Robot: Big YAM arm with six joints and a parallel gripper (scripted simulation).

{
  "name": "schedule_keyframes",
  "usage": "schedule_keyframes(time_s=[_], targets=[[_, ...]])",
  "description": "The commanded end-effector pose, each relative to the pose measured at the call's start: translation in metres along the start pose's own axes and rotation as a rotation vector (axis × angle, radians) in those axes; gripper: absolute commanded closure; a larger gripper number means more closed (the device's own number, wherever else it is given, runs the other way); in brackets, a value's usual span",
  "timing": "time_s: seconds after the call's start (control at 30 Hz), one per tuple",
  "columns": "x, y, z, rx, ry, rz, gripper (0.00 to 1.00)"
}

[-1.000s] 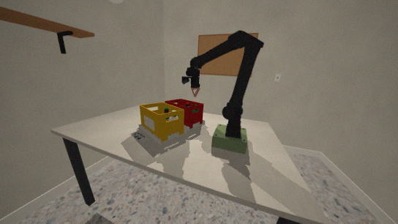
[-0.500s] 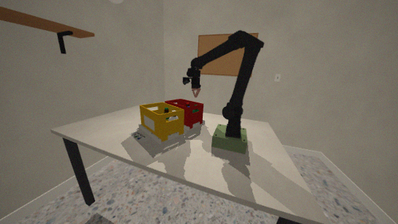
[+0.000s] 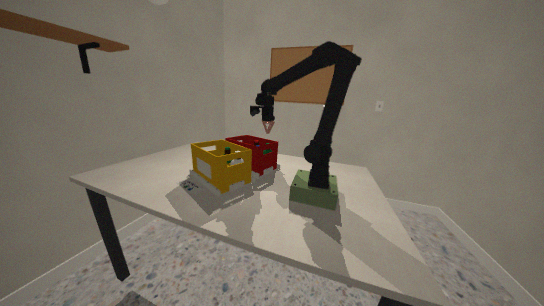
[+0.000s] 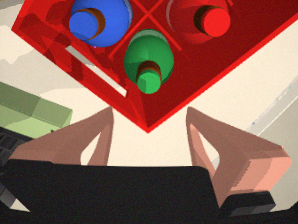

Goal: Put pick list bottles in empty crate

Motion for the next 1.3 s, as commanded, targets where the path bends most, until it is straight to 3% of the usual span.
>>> schedule_keyframes(time_s=[0.0, 0.73, 1.27], targets=[[-0.001, 0.002, -0.004, -0.014, 0.004, -0.012, 0.39], [0.0, 0.001, -0.005, -0.014, 0.004, -0.012, 0.39], [-0.001, -0.027, -0.003, 0.003, 0.004, 0.005, 0.39]])
Point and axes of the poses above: the point where the finger pads meet when closed, its own y axis back along the fingers, its own x axis across the jaws, z = x × y, the point moved 4 cm from there along y, back along the fingers, and after that the axes turned 15 degrees about -y, right-handed, at the moved point
